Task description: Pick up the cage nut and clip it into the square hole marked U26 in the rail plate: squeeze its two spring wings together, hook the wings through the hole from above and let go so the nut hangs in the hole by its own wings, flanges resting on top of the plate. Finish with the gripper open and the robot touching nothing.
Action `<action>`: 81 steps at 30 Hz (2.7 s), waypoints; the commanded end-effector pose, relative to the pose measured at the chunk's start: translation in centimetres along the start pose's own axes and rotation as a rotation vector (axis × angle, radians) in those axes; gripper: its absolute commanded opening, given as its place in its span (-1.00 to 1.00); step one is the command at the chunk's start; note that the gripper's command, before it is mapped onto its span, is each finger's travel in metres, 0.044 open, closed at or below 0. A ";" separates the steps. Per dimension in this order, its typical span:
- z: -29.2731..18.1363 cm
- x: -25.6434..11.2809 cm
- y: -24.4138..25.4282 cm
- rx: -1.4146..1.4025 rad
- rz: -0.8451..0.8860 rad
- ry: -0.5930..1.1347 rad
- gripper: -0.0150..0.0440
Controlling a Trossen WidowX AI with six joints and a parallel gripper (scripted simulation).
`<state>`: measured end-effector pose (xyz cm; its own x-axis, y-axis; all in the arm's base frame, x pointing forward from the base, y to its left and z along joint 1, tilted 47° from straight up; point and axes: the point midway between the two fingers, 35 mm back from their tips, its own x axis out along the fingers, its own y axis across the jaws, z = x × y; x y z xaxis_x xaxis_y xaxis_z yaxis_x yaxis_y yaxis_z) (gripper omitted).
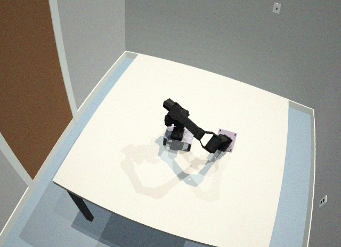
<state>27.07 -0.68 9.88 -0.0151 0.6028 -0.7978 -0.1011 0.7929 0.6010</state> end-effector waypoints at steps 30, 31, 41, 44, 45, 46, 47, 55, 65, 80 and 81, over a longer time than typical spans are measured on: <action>-0.1 0.0 0.1 0.001 -0.032 0.000 -0.37; -0.1 0.0 0.1 0.001 -0.032 0.000 -0.37; -0.1 0.0 0.2 0.001 -0.045 0.000 -0.37; -0.1 0.0 0.2 0.001 -0.049 0.000 -0.37; -0.1 0.0 0.2 0.001 -0.049 0.000 -0.37; -0.1 0.0 0.2 0.001 -0.049 0.000 -0.37; -0.1 0.0 0.2 0.001 -0.049 0.000 -0.37; -0.1 0.1 0.2 0.001 -0.049 0.000 -0.37; -0.1 0.1 0.3 0.002 -0.066 0.000 -0.37; -0.1 0.1 0.3 0.002 -0.076 0.000 -0.37; -0.1 0.1 0.4 0.002 -0.079 0.000 -0.37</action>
<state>27.03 -0.32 10.01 -0.0085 0.5487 -0.8360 -0.1010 0.8313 0.5466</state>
